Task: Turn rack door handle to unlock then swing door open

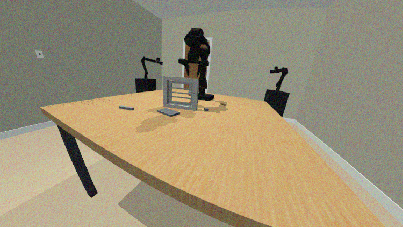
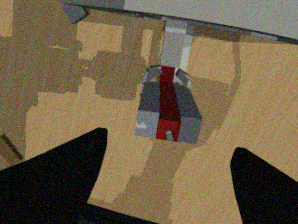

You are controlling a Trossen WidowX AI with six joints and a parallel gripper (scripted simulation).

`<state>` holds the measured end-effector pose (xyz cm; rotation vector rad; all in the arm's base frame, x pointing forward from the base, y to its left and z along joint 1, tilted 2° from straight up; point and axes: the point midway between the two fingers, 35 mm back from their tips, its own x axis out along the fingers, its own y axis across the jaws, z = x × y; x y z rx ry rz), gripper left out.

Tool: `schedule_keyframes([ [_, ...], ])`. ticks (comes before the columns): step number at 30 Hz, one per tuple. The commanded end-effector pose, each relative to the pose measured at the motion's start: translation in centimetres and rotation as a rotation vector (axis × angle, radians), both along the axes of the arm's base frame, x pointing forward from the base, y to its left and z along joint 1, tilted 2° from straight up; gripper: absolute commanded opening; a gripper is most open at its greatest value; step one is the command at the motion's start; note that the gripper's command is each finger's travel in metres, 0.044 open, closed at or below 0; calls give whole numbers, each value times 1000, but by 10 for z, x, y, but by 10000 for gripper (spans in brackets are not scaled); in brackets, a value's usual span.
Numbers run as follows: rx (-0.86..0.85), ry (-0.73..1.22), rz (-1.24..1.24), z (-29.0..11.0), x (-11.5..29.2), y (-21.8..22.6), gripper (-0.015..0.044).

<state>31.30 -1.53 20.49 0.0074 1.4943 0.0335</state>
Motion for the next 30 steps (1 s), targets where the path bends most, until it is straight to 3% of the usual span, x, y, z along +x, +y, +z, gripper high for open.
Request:
schedule_keyframes([
  [1,8,31,2,0,-1,0,289],
  [30,9,30,2,-44,3,1,289],
])
